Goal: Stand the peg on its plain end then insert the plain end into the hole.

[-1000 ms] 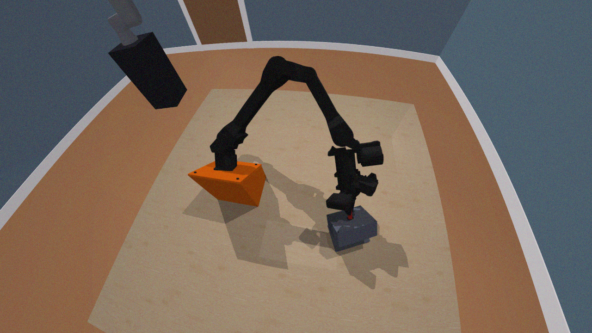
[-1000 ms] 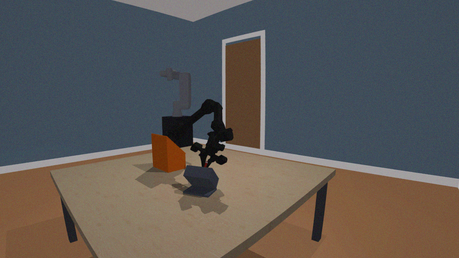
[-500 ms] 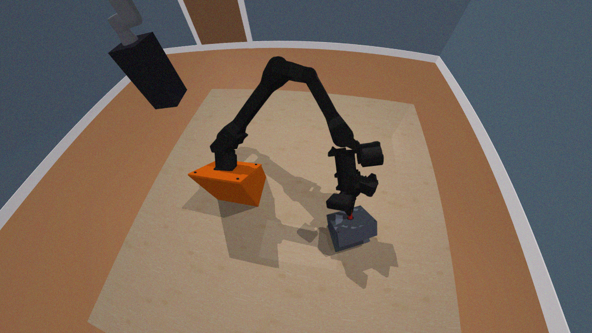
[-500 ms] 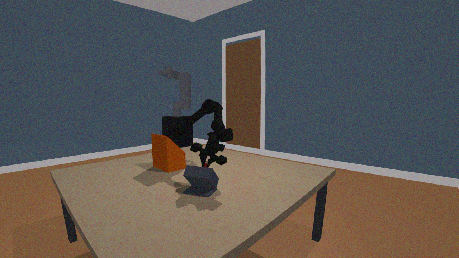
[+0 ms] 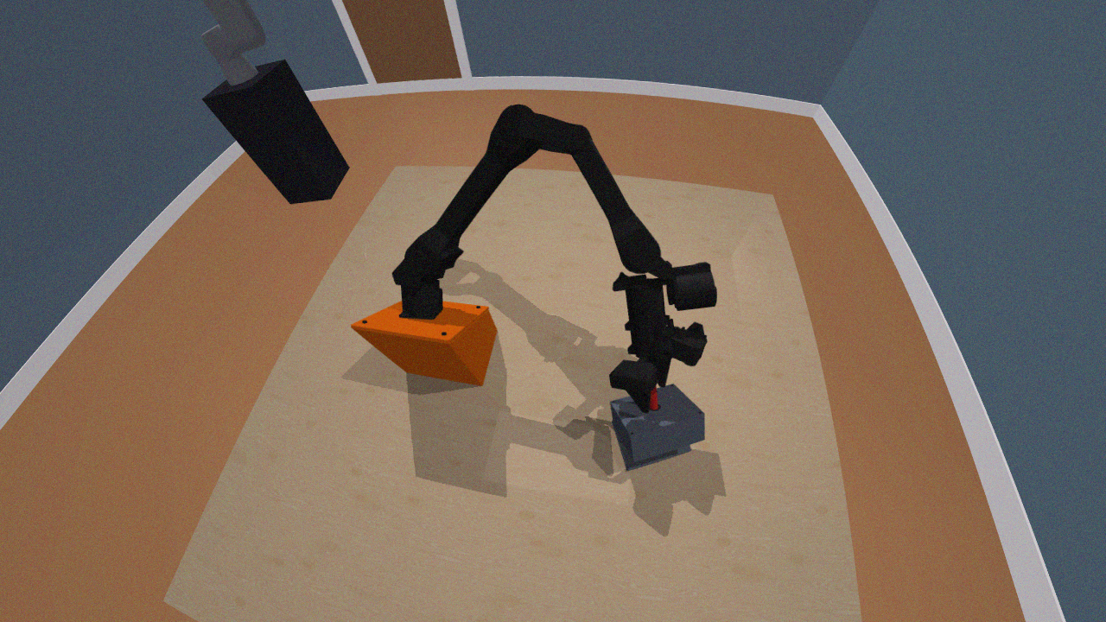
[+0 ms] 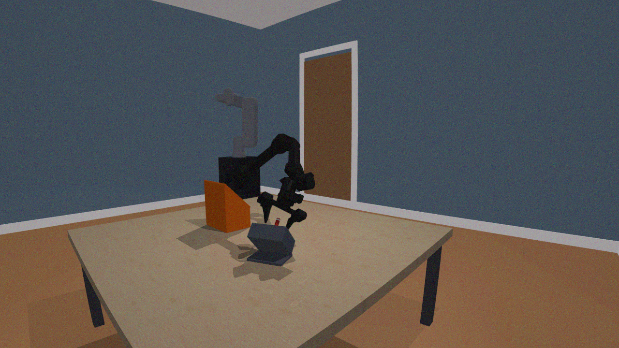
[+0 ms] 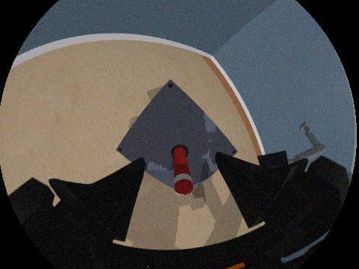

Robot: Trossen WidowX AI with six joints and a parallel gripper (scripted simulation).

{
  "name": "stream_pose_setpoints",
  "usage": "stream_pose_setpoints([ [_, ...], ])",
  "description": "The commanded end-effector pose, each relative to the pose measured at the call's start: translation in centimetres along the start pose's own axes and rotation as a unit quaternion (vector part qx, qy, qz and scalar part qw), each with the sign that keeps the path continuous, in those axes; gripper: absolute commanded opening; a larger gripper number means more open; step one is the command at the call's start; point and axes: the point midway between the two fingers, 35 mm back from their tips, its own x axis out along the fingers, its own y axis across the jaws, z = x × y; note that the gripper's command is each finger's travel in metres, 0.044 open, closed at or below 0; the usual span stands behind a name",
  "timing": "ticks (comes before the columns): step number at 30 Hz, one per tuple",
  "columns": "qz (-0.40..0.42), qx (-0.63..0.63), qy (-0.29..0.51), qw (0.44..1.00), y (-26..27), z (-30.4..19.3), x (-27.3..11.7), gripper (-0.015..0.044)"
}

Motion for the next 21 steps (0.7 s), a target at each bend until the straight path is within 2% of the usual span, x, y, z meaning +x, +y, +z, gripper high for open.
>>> stream_pose_setpoints([
  [1,-0.001,0.0,0.0,1.0,0.0,0.0,-0.5,0.044],
  [21,-0.001,0.001,-0.002,1.0,0.2,0.3,-4.0,0.044],
])
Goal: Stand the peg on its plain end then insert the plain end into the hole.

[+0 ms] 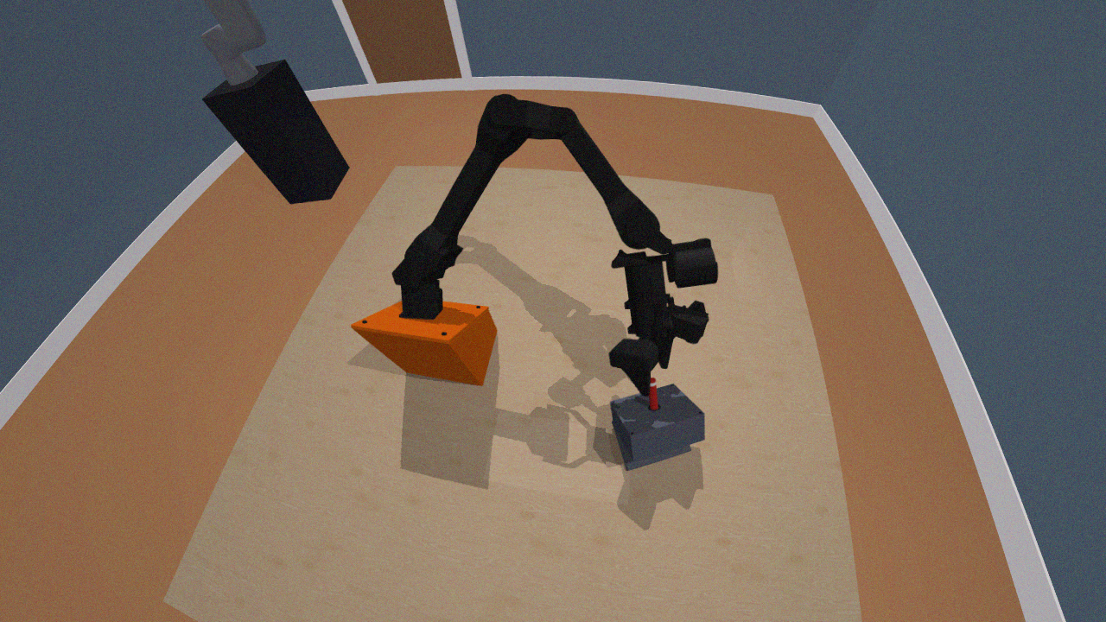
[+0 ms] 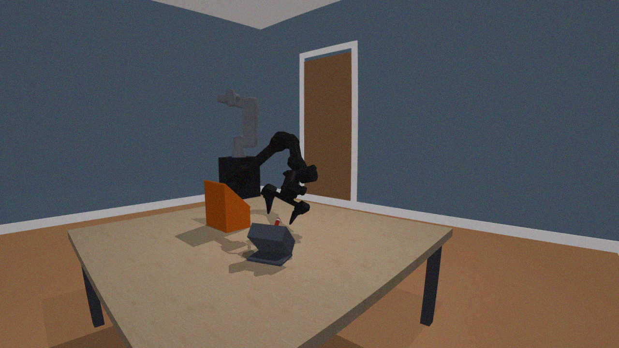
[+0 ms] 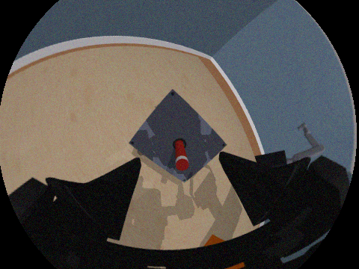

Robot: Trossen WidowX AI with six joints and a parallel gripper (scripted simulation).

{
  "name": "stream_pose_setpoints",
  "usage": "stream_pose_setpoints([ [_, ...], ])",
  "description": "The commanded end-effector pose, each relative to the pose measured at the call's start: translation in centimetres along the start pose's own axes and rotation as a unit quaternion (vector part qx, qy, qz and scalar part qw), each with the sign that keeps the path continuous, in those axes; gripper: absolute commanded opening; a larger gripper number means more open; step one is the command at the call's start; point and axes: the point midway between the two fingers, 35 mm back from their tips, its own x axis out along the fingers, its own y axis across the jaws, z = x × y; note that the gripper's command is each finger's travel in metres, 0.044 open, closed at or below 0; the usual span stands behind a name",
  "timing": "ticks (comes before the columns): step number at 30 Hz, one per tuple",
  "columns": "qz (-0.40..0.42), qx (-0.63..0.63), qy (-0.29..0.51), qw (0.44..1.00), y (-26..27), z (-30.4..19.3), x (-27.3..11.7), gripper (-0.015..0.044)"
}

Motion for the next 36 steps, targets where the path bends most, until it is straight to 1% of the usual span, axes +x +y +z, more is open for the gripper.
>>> stream_pose_setpoints([
  [1,-0.001,0.0,0.001,1.0,0.0,0.0,-0.7,0.044],
  [36,-0.001,0.001,-0.002,1.0,0.1,-0.1,-6.5,0.044],
])
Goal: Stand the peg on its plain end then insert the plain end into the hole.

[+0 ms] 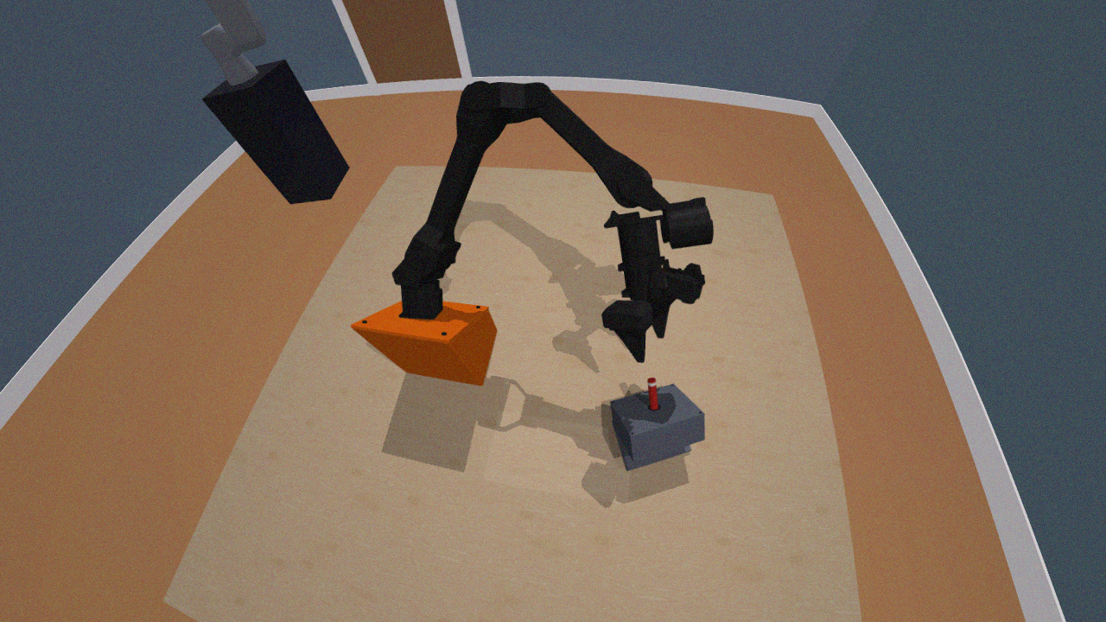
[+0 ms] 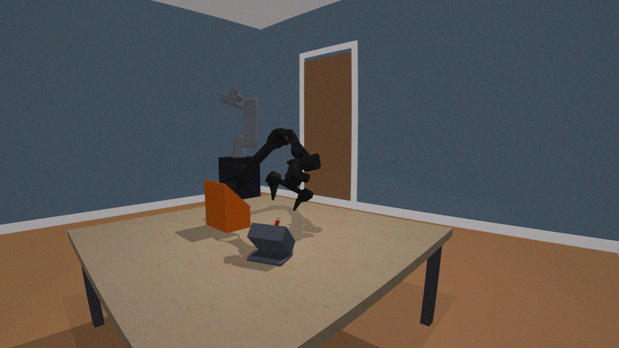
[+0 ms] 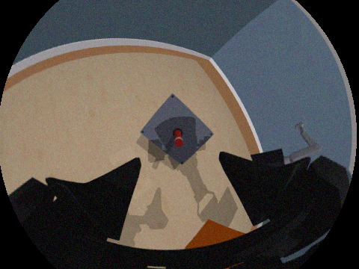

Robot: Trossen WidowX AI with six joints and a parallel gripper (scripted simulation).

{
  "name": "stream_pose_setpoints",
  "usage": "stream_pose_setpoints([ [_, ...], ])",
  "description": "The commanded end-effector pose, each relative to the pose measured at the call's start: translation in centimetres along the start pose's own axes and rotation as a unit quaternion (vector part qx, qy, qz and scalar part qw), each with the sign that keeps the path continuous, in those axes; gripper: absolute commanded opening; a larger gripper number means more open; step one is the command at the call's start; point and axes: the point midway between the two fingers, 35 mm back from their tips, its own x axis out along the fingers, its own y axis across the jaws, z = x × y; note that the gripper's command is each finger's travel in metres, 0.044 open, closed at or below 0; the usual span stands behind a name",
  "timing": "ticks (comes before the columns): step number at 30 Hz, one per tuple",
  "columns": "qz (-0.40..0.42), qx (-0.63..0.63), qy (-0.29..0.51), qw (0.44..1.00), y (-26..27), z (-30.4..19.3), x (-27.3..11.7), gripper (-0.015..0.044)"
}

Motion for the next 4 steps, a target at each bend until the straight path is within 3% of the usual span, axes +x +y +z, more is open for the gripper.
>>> stream_pose_setpoints([
  [1,-0.001,0.001,-0.003,1.0,0.02,0.11,-0.77,0.044],
  [4,-0.001,0.001,-0.003,1.0,0.02,0.11,-0.88,0.044],
])
